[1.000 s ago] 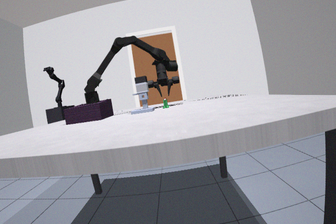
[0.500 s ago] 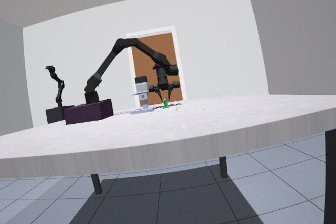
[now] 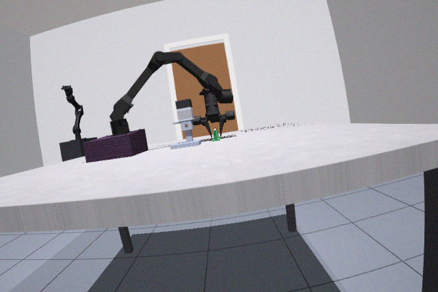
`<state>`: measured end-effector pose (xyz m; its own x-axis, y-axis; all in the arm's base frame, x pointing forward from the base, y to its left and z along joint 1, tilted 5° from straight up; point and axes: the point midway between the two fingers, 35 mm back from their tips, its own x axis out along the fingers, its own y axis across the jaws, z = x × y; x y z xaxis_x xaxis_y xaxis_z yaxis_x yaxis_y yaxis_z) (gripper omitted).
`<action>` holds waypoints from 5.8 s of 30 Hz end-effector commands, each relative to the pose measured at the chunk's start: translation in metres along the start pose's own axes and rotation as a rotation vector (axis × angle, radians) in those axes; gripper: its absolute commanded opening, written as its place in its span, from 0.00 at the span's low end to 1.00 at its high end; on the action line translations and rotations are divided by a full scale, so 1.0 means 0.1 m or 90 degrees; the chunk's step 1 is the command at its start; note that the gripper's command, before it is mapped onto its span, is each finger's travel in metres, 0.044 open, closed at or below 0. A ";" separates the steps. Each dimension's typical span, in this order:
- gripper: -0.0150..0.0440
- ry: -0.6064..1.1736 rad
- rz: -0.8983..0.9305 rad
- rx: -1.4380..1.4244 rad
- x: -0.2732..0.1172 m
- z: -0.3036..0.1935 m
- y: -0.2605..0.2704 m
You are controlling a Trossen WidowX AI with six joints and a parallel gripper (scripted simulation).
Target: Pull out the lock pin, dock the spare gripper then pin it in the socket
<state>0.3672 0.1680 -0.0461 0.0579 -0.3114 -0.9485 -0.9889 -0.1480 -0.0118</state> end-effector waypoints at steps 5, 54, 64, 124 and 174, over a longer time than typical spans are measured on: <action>0.34 0.003 -0.002 -0.002 0.02 -0.01 0.00; 0.25 0.000 0.001 0.007 -0.66 -0.13 0.15; 0.25 -0.002 0.004 0.011 -0.74 -0.09 0.46; 0.25 -0.004 0.009 0.019 -0.28 -0.15 0.99; 0.25 -0.005 0.022 0.015 -0.21 -0.46 1.00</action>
<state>0.2727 0.1189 -0.0135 0.0189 -0.3054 -0.9520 -0.9936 -0.1120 0.0162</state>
